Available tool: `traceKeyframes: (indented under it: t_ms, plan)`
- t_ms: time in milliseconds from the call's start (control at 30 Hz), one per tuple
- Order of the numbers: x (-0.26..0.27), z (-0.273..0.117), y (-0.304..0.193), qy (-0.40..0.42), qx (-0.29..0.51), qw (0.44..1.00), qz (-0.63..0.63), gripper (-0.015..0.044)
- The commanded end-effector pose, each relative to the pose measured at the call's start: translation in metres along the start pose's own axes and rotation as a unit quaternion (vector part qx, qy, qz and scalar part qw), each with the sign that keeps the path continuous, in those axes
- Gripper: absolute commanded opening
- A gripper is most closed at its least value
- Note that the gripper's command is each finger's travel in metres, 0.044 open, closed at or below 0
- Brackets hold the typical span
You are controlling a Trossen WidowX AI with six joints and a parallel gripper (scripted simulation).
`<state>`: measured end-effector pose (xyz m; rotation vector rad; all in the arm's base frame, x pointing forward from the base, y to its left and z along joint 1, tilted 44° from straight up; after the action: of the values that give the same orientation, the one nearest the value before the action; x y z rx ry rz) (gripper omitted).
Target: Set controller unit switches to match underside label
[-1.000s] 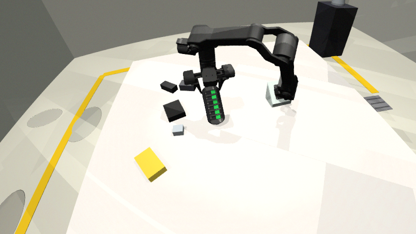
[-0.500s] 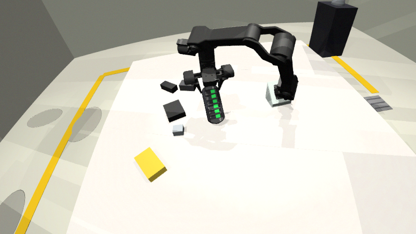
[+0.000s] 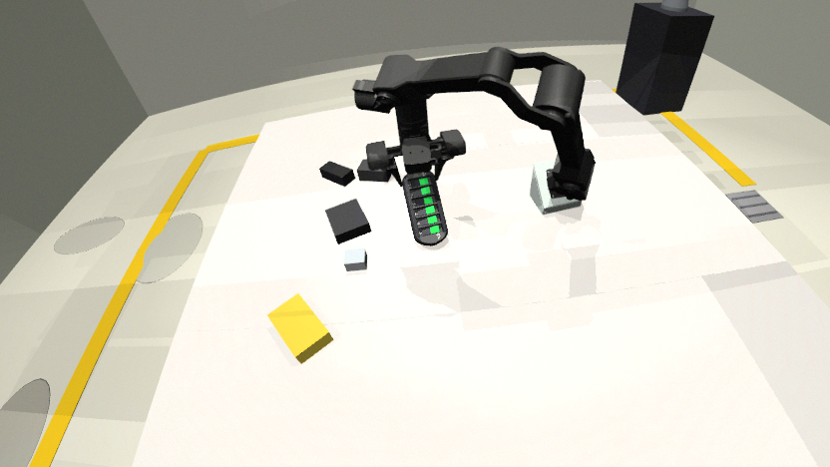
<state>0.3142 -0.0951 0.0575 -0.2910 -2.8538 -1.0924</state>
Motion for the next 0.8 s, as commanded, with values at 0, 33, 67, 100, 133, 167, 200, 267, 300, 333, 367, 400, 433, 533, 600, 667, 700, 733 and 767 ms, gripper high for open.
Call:
traceKeyframes:
  t_ms: [0,33,67,100,133,167,200,267,300,333,367,400,433,533,600,667,700,733,767]
  plan:
    - [0.001,0.009,0.001,0.011,-0.009,1.000,0.000,0.0336]
    - [0.001,0.010,0.000,0.011,-0.009,1.000,0.000,0.0336]
    - [0.001,0.010,0.000,0.011,-0.009,1.000,0.000,0.0336]
    - [0.001,0.011,-0.001,0.011,-0.009,1.000,0.000,0.0336]
    - [0.001,0.011,-0.001,0.011,-0.009,1.000,0.000,0.0336]
    - [0.001,0.012,-0.002,0.011,-0.009,1.000,0.000,0.0336]
    - [0.001,0.012,-0.002,0.011,-0.009,1.000,0.000,0.0336]
    - [0.001,0.013,-0.003,0.011,-0.009,1.000,0.000,0.0336]
    - [0.000,0.014,-0.004,0.011,-0.009,1.000,0.000,0.0336]
    - [0.000,0.015,-0.004,0.011,-0.009,1.000,0.000,0.0336]
    - [0.000,0.015,-0.005,0.011,-0.009,1.000,0.000,0.0336]
    - [0.000,0.016,-0.005,0.011,-0.009,1.000,0.000,0.0336]
    - [0.000,0.016,-0.006,0.011,-0.009,1.000,0.000,0.0336]
    - [0.000,0.018,-0.007,0.011,-0.009,1.000,0.000,0.0336]
    - [0.000,0.019,-0.008,0.011,-0.009,1.000,0.000,0.0336]
    - [-0.001,0.020,-0.009,0.011,-0.009,1.000,0.000,0.0336]
    - [-0.001,0.021,-0.010,0.011,-0.009,1.000,0.000,0.0336]
    - [-0.001,0.021,-0.010,0.011,-0.009,1.000,0.000,0.0336]
    - [-0.001,0.022,-0.011,0.011,-0.009,1.000,0.000,0.0336]
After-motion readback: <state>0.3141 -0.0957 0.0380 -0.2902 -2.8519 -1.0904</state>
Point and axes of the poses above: the point midway between the two fingers, 35 mm back from their tips, its own z axis out along the fingers, its own x axis across the jaws, y = z × x, the point moved 4 cm from there along -z, back along the fingers, and after that the axes turned 13 degrees about z, right-handed, at the moved point
